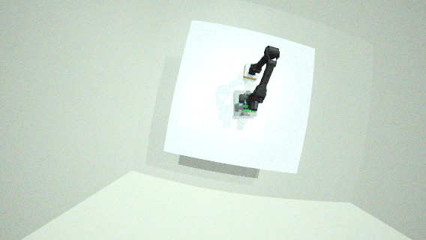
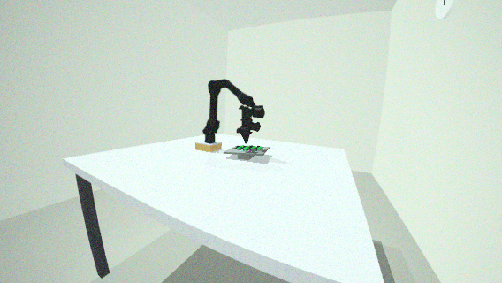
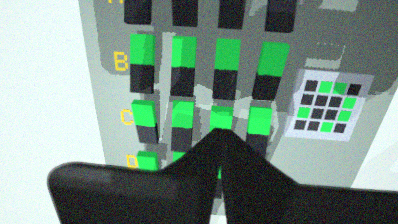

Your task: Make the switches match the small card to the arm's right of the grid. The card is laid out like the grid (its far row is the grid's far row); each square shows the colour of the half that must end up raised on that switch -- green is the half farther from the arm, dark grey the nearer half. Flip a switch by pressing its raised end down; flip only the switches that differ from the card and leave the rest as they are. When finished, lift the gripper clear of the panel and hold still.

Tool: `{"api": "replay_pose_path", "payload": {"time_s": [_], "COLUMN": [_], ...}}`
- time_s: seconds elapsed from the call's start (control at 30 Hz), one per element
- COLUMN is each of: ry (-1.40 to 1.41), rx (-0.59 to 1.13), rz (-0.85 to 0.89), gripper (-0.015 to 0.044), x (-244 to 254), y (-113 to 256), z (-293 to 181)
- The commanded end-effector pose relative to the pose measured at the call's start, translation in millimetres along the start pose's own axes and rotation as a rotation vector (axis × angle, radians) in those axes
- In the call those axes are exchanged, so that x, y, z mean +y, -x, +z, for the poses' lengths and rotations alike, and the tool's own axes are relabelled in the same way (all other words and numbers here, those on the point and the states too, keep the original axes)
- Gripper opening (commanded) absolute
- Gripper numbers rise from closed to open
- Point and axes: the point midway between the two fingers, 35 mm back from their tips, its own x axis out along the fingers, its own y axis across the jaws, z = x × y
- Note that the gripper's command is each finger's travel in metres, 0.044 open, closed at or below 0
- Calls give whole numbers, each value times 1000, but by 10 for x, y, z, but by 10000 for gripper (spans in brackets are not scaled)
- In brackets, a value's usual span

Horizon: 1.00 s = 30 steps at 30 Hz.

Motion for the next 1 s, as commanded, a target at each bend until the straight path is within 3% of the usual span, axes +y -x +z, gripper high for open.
{"api": "replay_pose_path", "payload": {"time_s": [0.0,0.97], "ry": [2,2], "rx": [0,0], "rz": [-1,-1], "gripper": [0,0], "x": [0,0], "y": [-46,-167], "z": [2,6]}}
